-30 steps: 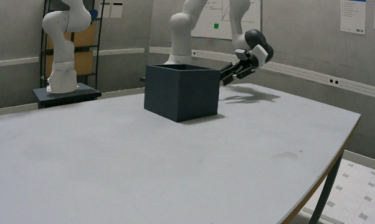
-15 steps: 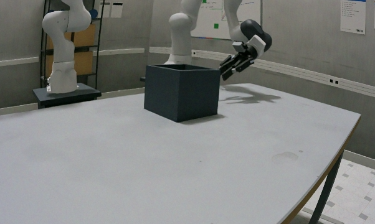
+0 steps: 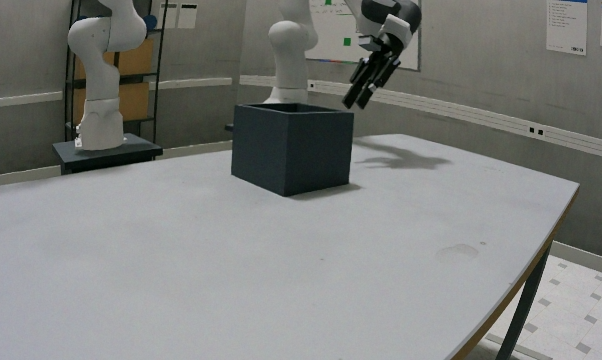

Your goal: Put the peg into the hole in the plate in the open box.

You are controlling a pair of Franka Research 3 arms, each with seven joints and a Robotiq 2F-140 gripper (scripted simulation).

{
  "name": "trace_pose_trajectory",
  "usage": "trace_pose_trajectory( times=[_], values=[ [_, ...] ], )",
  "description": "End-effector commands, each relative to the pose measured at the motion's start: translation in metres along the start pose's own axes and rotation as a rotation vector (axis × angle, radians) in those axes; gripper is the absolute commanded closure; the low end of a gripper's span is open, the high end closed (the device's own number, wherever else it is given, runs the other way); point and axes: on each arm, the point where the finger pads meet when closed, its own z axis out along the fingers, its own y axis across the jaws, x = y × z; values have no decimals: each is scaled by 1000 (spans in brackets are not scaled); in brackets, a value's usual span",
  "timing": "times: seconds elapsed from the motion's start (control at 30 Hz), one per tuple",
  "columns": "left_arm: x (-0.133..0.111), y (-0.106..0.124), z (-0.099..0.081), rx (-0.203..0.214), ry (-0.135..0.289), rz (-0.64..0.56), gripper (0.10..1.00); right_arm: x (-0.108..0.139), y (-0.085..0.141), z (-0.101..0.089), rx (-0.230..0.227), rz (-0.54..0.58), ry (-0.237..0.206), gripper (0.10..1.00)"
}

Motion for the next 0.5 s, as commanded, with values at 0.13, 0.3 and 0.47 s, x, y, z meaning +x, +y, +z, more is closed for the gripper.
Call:
trace_pose_trajectory(
  times=[0.13,0.3,0.47],
  values=[
    [12,-6,-26,-45,-331,-152,771,0,0,0,0,0,0,98],
    [25,-8,-41,-56,-482,-122,771,0,0,0,0,0,0,98],
    [31,-10,-48,-66,-584,-140,771,0,0,0,0,0,0,98]
  ],
)
